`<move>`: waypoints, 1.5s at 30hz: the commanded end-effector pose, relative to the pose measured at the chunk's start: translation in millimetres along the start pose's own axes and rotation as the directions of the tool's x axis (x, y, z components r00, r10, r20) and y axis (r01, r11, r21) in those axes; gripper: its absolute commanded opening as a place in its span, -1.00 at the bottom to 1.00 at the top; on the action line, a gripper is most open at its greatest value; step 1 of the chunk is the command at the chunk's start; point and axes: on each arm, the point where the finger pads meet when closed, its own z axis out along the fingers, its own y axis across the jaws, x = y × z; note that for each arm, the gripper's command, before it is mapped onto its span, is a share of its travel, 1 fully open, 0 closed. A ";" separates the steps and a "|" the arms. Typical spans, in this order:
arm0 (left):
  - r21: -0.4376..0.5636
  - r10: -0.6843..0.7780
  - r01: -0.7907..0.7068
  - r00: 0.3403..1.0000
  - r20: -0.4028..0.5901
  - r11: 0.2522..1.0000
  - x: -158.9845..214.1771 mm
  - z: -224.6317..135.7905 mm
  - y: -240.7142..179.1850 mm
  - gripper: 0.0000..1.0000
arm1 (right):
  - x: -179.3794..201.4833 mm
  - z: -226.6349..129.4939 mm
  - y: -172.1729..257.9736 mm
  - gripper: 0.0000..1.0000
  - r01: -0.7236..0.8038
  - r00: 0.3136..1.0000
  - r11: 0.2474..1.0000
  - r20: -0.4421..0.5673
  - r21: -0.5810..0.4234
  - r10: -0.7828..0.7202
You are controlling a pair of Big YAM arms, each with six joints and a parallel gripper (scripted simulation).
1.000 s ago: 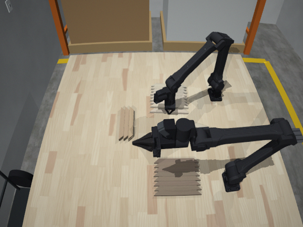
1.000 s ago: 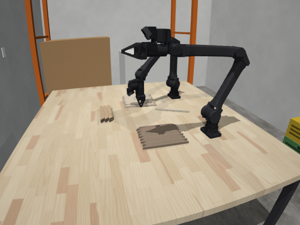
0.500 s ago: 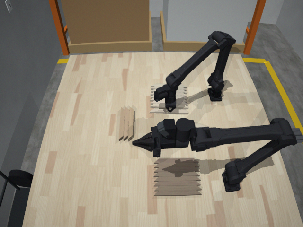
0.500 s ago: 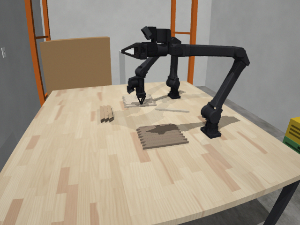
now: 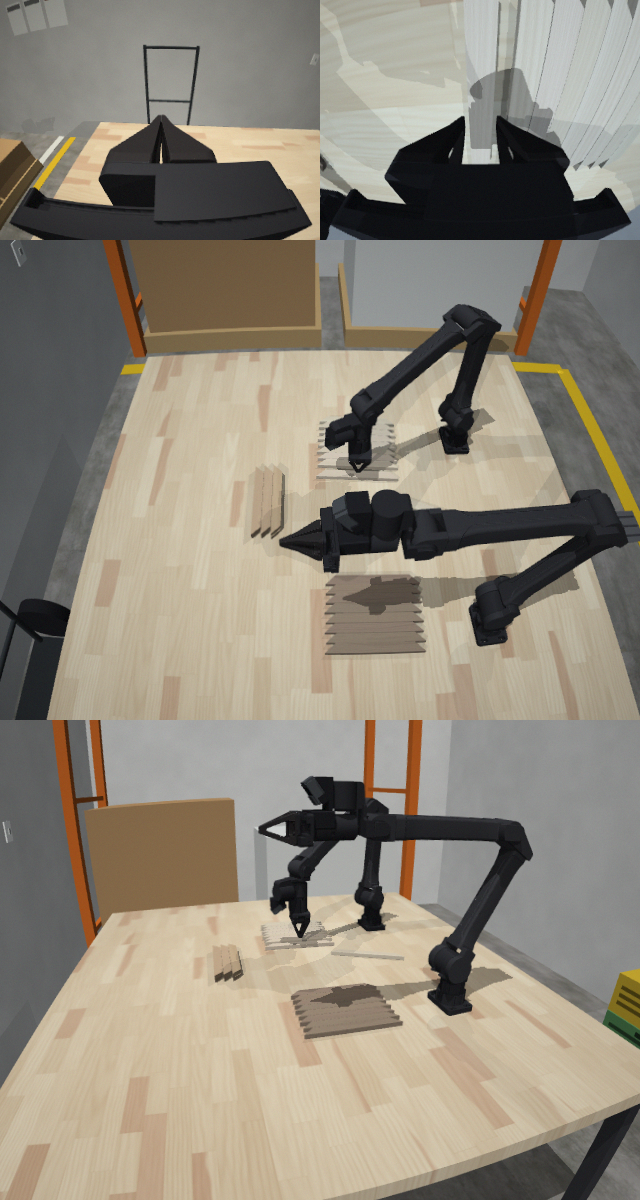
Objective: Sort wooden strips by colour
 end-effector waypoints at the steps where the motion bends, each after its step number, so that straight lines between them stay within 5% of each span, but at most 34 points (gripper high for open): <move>1: 0.018 -0.007 0.006 0.998 0.064 1.000 -34.6 -1.4 -9.2 -0.98 | -21.1 -11.9 21.5 -0.98 0.002 0.999 1.000 0.049 -0.026 -0.001; 16: 0.018 -0.007 0.006 0.998 0.070 1.000 -38.9 -1.1 -9.3 -0.98 | -19.4 -2.4 45.9 -0.98 -0.008 0.999 1.000 0.040 -0.014 0.009; 33: 0.019 -0.008 0.006 0.997 0.077 1.000 -43.9 -0.8 -9.4 -0.98 | -4.9 40.2 32.6 -0.98 0.000 1.000 1.000 0.000 0.008 0.000; 45: 0.019 -0.008 0.006 0.997 0.081 1.000 -46.9 -0.7 -9.4 -0.98 | -6.6 36.3 21.9 -0.98 0.002 1.000 1.000 0.002 0.007 -0.002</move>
